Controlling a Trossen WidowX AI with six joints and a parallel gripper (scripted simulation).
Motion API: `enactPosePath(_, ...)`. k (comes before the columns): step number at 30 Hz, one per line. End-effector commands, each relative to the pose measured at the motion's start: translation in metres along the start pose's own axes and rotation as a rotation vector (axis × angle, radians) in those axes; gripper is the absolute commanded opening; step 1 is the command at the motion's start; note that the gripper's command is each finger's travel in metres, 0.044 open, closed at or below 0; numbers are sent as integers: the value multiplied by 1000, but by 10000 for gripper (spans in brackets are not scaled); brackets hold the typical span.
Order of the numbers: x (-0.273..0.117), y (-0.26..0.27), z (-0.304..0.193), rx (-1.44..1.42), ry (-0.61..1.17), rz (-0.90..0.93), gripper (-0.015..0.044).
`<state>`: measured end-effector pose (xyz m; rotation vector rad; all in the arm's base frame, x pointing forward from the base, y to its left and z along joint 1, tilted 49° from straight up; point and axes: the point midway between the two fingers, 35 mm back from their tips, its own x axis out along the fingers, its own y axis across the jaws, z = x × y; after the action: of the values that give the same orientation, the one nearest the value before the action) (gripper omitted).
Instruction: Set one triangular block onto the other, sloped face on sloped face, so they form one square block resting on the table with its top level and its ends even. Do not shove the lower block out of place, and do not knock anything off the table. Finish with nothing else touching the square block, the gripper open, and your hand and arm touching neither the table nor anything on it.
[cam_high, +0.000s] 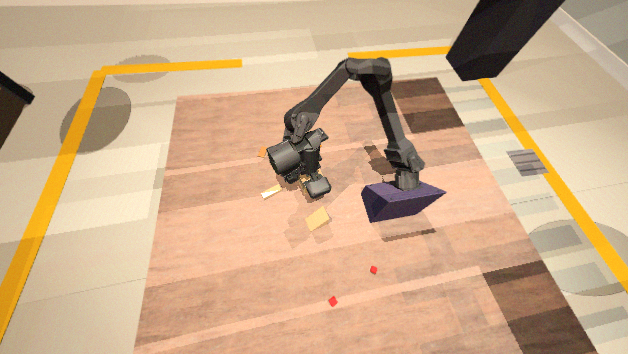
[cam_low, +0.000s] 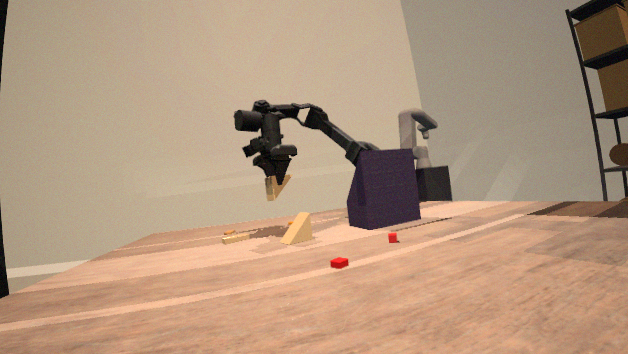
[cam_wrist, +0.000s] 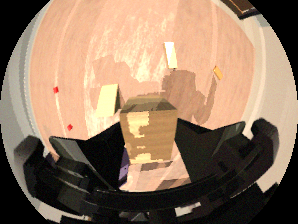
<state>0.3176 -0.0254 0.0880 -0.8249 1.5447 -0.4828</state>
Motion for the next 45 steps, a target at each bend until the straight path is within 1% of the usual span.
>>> enactPosePath(1, -5, 15, 16, 4, -1, 6, 0)
enactPosePath(12, -12, 54, 50, 6, 1, 0, 0)
enactPosePath(22, -16, 98, 70, 9, 3, -10, 0)
enactPosePath(27, -15, 101, 71, 10, 3, -10, 0)
enactPosePath(45, 46, 101, 47, 9, 4, -12, 0)
